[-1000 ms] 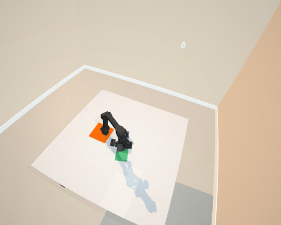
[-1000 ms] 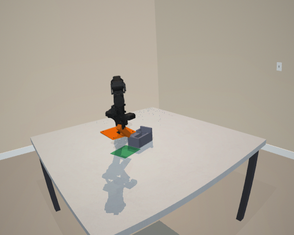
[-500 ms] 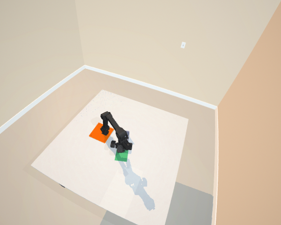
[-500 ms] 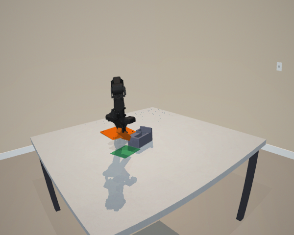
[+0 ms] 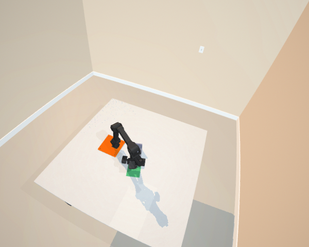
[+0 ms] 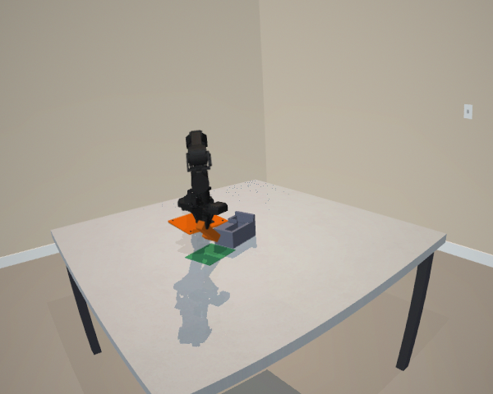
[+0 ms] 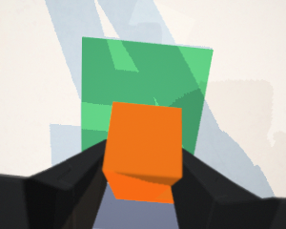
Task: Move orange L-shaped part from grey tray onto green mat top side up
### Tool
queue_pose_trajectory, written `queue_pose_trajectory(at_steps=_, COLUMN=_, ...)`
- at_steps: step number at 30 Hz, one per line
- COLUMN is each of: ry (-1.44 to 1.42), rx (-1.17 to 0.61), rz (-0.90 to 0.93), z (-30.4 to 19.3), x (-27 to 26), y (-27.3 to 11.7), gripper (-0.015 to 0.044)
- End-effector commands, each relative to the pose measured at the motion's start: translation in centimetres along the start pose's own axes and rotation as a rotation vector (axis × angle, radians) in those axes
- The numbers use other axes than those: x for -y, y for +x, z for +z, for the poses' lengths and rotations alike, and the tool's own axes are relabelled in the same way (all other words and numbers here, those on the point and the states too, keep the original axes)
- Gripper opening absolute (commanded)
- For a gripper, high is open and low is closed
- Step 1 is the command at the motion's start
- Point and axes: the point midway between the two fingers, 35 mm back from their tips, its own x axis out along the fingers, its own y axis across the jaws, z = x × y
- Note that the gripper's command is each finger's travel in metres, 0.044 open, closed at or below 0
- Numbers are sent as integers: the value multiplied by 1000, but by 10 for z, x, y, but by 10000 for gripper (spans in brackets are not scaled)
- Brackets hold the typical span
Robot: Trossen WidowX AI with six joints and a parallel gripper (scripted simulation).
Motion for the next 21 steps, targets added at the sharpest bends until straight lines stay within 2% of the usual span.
queue_pose_trajectory(at_steps=1, ry=-6, rx=-3, rz=1, z=-1, x=0, y=7, gripper=0)
queue_pose_trajectory(at_steps=21, ry=-6, rx=-3, rz=1, z=-1, x=0, y=37, gripper=0)
